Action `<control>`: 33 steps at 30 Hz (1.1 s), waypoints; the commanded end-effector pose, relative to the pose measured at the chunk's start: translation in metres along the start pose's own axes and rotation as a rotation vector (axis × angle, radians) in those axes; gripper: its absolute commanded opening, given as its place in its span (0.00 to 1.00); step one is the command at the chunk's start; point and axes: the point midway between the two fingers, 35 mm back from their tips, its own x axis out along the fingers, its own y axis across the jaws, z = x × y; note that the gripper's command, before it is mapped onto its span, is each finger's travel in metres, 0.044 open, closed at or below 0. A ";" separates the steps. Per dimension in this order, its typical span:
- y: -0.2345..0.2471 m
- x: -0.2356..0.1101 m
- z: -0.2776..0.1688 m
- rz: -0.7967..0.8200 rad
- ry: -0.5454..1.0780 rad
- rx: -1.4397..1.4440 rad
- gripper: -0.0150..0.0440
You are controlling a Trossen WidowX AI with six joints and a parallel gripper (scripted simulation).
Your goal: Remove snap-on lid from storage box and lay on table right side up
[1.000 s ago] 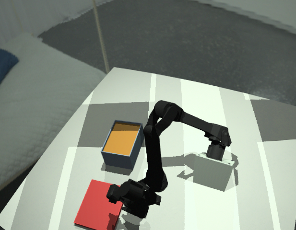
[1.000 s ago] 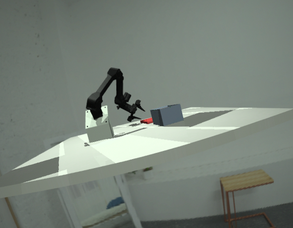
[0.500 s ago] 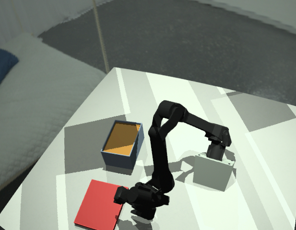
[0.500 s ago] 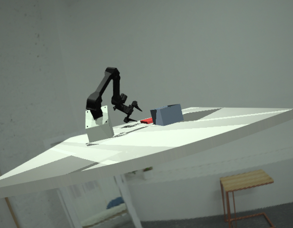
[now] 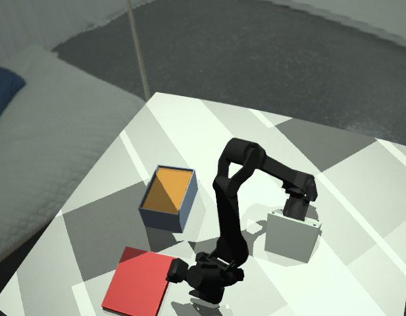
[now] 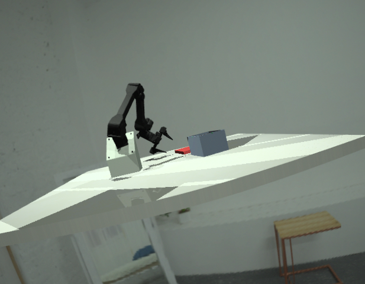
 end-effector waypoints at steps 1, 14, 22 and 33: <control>-0.005 -0.007 0.001 0.003 -0.004 -0.002 1.00; 0.011 -0.024 -0.001 0.003 -0.003 -0.001 1.00; 0.018 -0.038 -0.002 0.002 -0.002 -0.001 1.00; 0.029 -0.057 -0.002 0.002 0.000 -0.001 1.00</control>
